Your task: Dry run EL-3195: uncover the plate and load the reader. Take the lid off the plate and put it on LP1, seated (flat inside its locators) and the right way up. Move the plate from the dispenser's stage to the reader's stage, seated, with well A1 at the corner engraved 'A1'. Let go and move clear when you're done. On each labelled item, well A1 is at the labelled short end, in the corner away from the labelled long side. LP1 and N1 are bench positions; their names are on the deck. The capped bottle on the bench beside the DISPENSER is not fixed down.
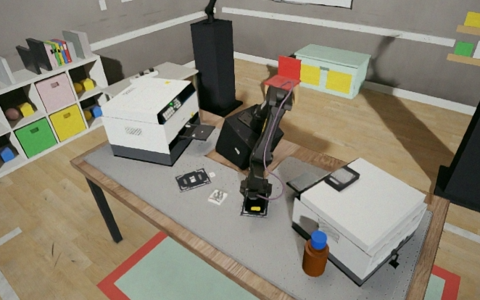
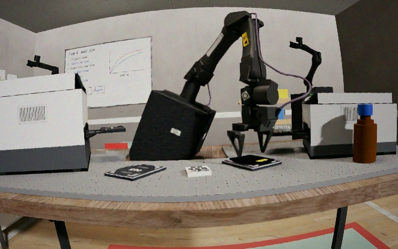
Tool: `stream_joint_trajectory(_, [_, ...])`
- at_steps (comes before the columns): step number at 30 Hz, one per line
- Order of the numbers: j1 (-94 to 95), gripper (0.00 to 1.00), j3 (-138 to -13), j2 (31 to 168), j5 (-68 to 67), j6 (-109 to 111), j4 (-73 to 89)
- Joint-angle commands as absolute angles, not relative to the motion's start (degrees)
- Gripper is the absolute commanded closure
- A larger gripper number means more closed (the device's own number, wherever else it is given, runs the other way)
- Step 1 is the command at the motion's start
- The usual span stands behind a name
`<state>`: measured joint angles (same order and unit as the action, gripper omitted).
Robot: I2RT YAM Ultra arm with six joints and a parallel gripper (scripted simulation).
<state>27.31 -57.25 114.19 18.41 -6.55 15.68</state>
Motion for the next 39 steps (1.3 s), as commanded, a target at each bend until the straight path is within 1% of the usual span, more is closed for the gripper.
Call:
stream_joint_trajectory(1, [26.1,0.0,-57.0,111.7,19.0,-5.9,16.8])
stream_joint_trajectory(39, [23.5,0.0,-58.9,103.6,19.7,-3.2,26.1])
